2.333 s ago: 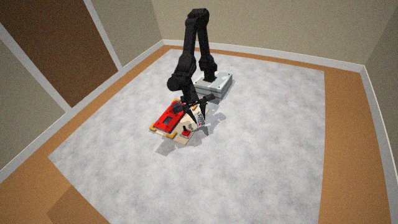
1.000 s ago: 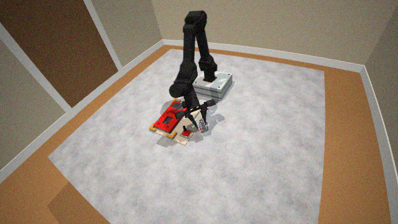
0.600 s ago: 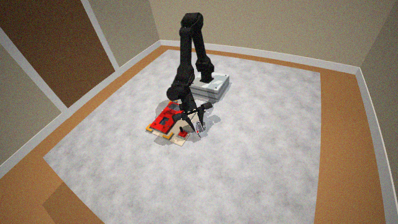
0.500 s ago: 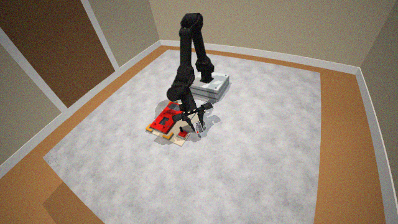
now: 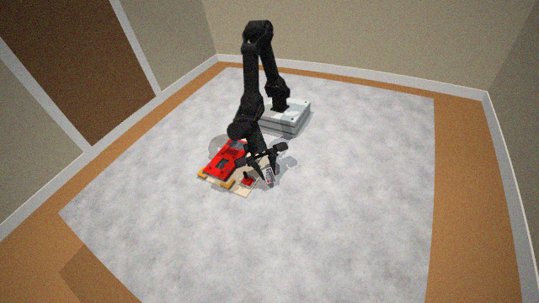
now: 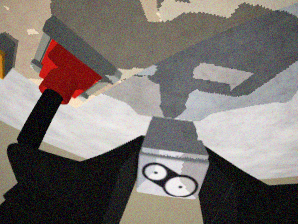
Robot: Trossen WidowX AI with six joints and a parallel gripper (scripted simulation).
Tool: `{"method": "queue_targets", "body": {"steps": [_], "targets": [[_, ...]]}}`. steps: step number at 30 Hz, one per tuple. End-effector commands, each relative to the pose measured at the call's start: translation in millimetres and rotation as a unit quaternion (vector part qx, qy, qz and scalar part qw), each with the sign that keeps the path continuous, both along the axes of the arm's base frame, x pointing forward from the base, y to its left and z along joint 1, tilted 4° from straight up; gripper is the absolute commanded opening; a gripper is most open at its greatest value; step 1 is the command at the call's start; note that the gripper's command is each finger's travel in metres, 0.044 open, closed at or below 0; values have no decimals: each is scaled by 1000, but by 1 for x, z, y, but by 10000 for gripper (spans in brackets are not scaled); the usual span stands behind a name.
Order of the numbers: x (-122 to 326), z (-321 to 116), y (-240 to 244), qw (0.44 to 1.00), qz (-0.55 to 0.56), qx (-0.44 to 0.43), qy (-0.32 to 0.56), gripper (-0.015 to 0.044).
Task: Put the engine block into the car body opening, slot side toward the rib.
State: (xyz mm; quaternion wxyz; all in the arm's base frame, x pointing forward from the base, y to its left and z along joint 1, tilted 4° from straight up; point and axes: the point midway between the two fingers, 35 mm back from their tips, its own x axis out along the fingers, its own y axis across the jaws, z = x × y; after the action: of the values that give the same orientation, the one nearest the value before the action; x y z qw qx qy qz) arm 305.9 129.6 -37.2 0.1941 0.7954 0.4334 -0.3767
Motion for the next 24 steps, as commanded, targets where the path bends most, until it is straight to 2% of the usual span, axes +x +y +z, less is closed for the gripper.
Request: {"method": "queue_targets", "body": {"steps": [1,16,24], "targets": [[-4,-9,0,1000,3,0,6,0],[-1,-15,0,1000,3,0,6,0],[0,-14,0,1000,1,3,-2,210]]}}
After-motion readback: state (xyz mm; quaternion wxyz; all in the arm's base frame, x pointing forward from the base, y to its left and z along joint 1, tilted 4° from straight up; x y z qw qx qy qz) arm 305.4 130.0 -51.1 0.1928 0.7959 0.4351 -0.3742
